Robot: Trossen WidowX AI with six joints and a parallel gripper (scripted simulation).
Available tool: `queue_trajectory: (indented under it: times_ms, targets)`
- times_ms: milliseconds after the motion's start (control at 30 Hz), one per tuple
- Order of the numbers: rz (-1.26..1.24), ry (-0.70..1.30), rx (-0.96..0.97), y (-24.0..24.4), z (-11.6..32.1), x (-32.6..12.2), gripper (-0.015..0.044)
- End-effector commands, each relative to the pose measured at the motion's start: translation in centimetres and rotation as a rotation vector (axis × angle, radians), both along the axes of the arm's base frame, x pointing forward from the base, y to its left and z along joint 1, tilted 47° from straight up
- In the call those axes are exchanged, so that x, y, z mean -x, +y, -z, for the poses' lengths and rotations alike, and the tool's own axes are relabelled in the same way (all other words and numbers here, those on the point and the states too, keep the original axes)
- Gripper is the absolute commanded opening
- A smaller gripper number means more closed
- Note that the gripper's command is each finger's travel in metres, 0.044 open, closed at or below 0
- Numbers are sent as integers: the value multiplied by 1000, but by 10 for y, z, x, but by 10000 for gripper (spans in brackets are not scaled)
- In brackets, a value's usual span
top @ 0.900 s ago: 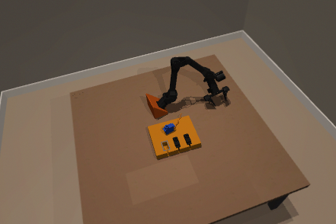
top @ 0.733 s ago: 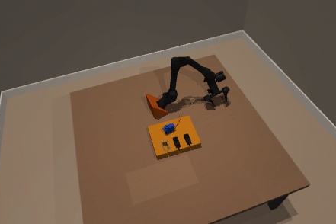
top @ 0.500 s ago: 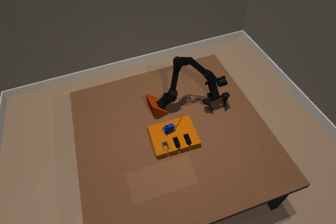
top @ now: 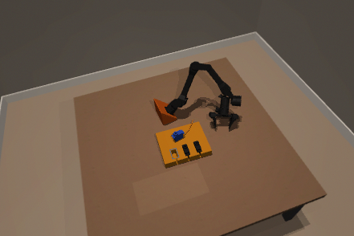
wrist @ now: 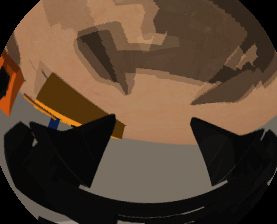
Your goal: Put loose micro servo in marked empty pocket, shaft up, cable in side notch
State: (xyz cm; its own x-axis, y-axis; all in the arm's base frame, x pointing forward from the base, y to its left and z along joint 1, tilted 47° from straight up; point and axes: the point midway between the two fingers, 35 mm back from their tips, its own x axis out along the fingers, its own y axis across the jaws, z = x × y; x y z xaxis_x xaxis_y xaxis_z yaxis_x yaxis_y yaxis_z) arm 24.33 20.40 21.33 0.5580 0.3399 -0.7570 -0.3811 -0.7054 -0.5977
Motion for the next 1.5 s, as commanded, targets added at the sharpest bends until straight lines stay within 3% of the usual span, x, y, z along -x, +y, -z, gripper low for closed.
queue_trajectory:
  times_ms: [0,367,733,1467]
  targets:
    - [27,83,59,-21,19,-15,440]
    - [115,341,136,-86,66,-40,440]
    - [208,604,74,-151,101,-43,440]
    - [346,985,-401,-262,139,-8,440]
